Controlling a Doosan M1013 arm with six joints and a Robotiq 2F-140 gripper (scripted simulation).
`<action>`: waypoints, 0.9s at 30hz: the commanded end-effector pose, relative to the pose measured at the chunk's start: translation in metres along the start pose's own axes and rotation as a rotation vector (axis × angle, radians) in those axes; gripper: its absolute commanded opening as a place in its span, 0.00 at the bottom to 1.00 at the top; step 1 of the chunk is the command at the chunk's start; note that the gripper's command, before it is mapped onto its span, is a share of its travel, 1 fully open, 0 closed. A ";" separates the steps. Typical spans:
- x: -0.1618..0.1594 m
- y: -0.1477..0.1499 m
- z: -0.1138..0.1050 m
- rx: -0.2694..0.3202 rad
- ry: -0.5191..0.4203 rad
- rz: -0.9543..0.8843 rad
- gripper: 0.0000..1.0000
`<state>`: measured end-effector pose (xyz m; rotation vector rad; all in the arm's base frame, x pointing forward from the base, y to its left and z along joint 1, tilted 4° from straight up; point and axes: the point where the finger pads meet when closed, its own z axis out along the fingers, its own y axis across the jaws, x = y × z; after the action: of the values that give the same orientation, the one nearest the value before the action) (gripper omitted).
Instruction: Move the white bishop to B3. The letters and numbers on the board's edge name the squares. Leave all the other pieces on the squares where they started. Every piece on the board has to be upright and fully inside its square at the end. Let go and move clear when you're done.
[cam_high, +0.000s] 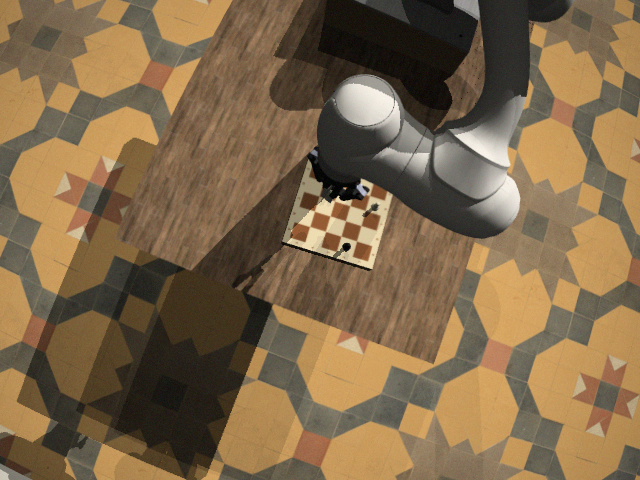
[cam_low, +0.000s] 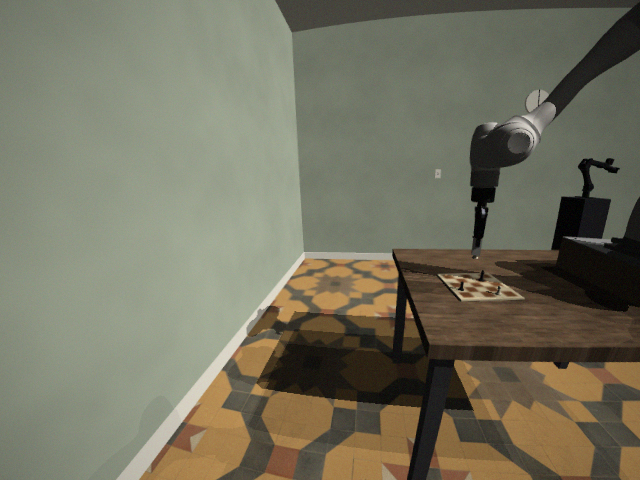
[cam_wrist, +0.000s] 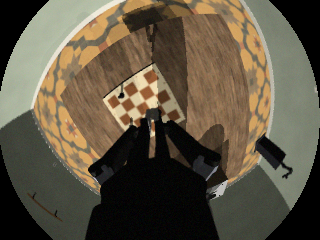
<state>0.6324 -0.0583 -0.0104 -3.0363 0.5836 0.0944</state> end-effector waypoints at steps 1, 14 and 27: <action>0.000 0.000 -0.007 0.000 0.000 0.000 0.00; 0.005 -0.010 -0.008 0.000 0.000 0.081 0.00; 0.021 -0.051 -0.008 0.000 0.000 0.385 0.00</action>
<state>0.6713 -0.0198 -0.0019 -2.8785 1.1569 0.1072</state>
